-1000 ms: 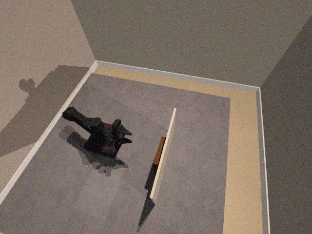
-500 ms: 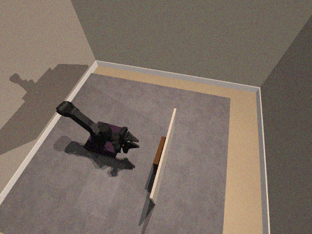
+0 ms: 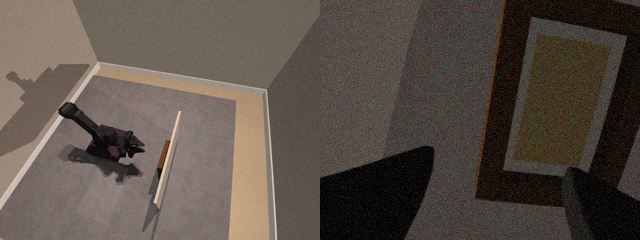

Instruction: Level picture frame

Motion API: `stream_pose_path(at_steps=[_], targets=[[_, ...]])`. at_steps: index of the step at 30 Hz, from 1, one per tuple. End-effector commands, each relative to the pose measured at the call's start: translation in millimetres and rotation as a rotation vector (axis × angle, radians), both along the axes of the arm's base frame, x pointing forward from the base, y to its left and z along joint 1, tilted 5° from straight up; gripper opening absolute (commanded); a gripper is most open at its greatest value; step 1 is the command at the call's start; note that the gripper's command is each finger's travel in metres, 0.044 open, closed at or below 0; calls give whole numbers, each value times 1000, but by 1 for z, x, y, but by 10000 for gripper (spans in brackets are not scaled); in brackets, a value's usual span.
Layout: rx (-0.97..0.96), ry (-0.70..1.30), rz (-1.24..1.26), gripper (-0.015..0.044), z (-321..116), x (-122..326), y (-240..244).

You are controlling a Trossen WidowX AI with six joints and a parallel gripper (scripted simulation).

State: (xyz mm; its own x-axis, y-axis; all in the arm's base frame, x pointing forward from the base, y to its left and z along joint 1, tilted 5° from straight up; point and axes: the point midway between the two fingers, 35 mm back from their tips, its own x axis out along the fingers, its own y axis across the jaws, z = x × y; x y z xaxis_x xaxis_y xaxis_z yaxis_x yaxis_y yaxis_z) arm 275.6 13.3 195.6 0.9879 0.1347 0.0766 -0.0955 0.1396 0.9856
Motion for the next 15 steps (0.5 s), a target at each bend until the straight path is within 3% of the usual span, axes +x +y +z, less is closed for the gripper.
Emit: stream_pose_path(at_steps=[1, 8, 15], targets=[[4, -6, -3, 260, 7, 18, 1], [5, -9, -3, 260, 5, 63, 8], [5, -10, -3, 260, 3, 67, 9]])
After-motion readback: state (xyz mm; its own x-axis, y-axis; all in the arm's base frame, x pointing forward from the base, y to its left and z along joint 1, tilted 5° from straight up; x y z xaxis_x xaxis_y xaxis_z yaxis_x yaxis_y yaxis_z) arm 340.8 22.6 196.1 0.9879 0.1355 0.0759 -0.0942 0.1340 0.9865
